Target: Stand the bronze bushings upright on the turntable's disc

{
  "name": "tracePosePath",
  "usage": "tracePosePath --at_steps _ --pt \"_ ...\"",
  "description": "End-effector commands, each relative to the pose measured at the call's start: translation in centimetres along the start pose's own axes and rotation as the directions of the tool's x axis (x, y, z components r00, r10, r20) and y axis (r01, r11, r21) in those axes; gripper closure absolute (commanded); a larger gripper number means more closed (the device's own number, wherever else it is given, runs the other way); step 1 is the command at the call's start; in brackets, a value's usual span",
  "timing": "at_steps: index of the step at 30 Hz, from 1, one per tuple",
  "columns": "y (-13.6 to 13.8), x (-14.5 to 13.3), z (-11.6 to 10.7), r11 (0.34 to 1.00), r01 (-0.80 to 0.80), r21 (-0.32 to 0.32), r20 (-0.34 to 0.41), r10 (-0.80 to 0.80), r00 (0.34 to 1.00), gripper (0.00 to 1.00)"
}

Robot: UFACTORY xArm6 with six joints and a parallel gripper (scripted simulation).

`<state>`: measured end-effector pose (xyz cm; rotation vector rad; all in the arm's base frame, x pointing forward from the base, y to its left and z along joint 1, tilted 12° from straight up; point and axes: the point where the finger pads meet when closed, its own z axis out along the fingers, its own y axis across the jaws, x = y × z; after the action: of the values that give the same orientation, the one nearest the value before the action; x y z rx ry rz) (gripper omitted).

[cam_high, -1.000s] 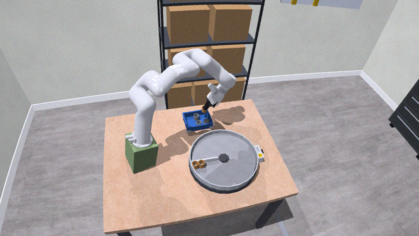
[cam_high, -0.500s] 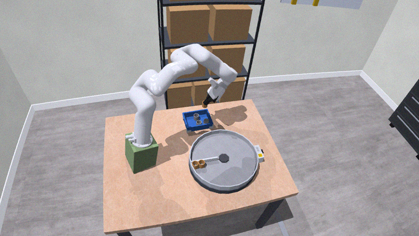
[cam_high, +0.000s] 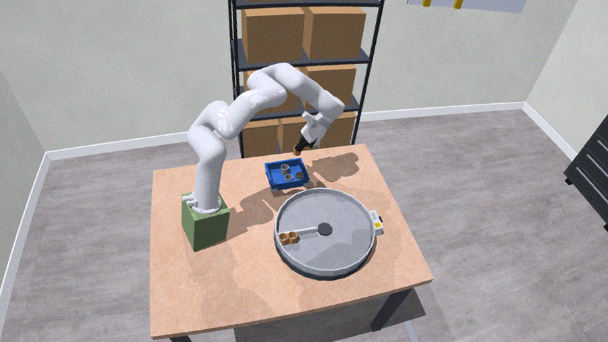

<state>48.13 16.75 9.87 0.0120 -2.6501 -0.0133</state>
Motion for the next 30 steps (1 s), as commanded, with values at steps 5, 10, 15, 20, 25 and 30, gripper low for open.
tracePosePath --at_steps 5,10,15,20,25,30 --pt "-0.2 0.0 -0.2 1.0 0.001 -0.001 0.006 -0.001 1.0 1.0" --pt "-0.5 0.1 -0.2 1.0 0.001 -0.001 0.006 -0.001 1.0 1.0" --pt "-1.7 0.4 0.1 1.0 0.001 -0.001 0.006 -0.001 1.0 1.0" --pt "-3.8 0.8 0.5 1.0 0.001 -0.001 0.006 -0.001 1.0 1.0" --pt "-5.6 1.2 0.8 1.0 0.001 -0.001 0.006 -0.001 1.0 1.0" --pt "-9.8 2.1 1.7 1.0 0.001 -0.001 0.006 -0.001 1.0 1.0"
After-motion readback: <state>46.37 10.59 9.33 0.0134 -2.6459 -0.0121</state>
